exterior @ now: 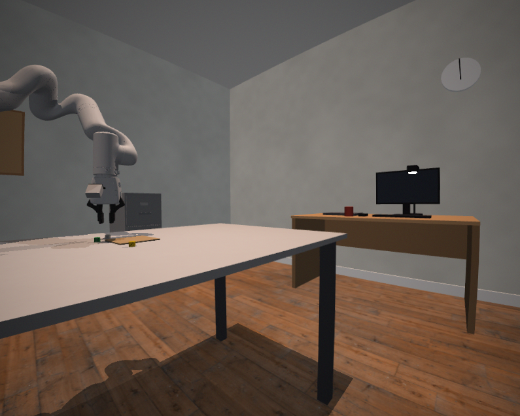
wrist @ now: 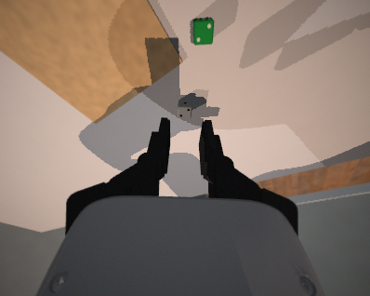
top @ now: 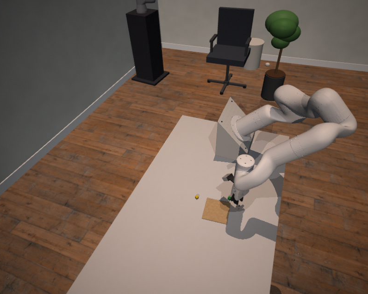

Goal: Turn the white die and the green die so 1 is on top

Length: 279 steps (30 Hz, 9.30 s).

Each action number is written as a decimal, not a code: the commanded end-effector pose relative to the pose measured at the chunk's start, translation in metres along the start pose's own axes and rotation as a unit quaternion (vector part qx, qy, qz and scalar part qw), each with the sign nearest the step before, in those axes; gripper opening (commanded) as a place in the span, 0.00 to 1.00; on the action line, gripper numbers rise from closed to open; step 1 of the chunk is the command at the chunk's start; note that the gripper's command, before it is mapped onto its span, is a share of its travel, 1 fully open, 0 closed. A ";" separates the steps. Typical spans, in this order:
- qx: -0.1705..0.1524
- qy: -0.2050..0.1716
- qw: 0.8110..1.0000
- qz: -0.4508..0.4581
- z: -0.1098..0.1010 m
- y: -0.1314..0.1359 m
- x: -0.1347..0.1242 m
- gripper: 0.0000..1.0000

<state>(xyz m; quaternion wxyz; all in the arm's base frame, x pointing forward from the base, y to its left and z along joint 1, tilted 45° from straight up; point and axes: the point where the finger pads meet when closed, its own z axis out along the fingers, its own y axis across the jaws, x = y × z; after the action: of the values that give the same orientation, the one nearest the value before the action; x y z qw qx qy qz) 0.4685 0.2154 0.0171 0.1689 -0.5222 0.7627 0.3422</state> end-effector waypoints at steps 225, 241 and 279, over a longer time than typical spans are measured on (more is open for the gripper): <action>0.001 0.000 1.000 0.000 0.057 -0.001 -0.001 0.11; 0.001 0.000 1.000 0.000 -0.002 -0.001 -0.001 0.11; 0.001 0.000 0.981 -0.193 -0.042 -0.009 -0.011 0.11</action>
<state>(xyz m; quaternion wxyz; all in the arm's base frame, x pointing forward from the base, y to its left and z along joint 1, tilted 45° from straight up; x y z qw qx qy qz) 0.4806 0.1898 0.0489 0.2046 -0.6108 0.6946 0.3202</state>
